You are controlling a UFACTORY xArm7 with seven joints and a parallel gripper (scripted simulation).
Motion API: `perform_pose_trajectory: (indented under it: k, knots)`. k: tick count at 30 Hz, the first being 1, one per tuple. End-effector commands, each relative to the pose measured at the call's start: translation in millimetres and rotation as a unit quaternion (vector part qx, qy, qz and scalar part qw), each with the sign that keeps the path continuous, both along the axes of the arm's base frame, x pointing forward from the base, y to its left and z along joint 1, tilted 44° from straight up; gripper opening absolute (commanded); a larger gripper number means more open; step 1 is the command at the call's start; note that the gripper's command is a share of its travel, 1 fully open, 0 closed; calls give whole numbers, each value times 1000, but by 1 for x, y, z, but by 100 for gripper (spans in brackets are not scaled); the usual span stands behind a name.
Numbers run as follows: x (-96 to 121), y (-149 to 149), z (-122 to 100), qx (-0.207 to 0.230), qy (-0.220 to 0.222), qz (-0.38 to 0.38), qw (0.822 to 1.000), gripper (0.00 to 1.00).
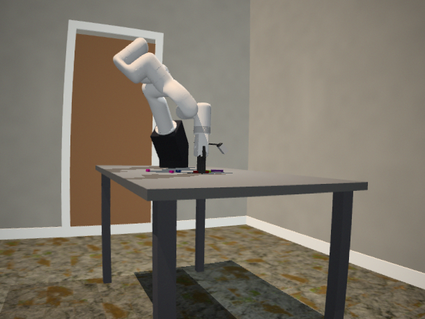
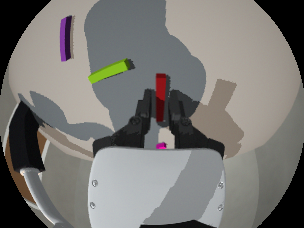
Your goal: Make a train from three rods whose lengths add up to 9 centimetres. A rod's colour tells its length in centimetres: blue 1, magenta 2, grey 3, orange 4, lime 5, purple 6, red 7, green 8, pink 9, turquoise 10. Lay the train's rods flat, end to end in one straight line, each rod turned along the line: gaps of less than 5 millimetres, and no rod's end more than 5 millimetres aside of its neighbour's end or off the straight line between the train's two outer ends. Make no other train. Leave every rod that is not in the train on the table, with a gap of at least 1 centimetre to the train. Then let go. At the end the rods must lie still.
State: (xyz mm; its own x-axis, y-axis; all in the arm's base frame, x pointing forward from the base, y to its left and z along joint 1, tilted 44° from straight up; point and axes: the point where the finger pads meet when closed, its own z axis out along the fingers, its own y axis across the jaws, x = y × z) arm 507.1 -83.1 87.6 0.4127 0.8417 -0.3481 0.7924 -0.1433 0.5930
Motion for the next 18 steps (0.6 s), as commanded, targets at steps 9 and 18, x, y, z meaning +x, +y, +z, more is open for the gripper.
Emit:
perform_pose_trajectory:
  k: [9,18]
  knots:
    - [1,1,1,0,-1,1,1000,4]
    - [1,1,1,0,-1,1,1000,4]
